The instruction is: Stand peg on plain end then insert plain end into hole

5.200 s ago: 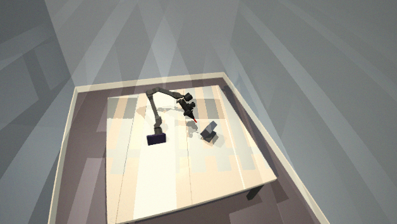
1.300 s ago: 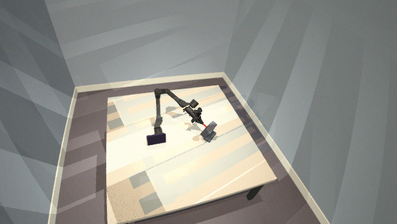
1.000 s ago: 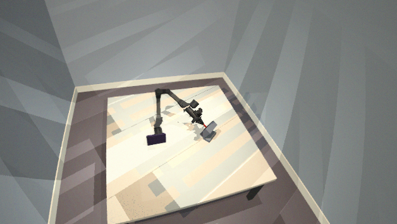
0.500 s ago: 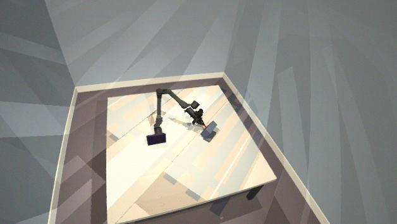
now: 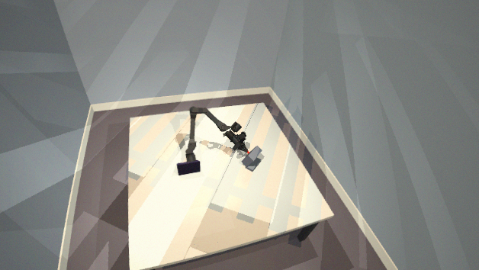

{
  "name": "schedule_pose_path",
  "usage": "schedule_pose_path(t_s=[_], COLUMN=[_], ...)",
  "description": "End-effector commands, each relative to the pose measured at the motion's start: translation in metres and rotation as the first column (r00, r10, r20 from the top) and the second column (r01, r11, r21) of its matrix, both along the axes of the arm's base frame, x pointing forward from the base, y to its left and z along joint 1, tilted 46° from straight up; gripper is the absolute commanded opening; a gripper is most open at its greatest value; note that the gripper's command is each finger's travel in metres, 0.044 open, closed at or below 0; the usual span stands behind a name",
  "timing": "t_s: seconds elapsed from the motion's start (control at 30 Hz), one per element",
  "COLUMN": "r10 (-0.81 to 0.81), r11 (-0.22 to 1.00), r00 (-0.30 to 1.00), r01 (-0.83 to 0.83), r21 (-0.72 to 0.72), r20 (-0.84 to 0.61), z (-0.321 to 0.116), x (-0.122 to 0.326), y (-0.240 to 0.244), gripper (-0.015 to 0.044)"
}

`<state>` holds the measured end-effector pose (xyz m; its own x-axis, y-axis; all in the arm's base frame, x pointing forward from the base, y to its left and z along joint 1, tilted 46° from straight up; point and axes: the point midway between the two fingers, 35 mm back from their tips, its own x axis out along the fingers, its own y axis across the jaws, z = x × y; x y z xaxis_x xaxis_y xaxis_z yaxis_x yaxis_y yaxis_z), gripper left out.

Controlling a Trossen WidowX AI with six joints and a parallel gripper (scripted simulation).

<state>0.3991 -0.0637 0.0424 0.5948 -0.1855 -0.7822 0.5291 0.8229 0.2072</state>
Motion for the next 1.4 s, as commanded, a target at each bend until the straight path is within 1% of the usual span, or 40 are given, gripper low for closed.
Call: schedule_pose_path(t_s=[0.0,0.37,0.93,1.37], r10=[0.004,0.000,0.000,0.001], r11=[1.000,1.000,1.000,1.000], r00=[1.000,1.000,1.000,1.000], r01=[-0.004,0.000,0.000,-0.001], r21=[0.001,0.000,0.000,-0.001], r20=[-0.001,0.000,0.000,-0.002], z=[-0.003,-0.001,0.002,0.016], x=[0.002,0.001,-0.001,-0.009], y=[-0.001,-0.001,0.000,0.004], gripper=[0.0000,0.0000,0.0440,0.0440])
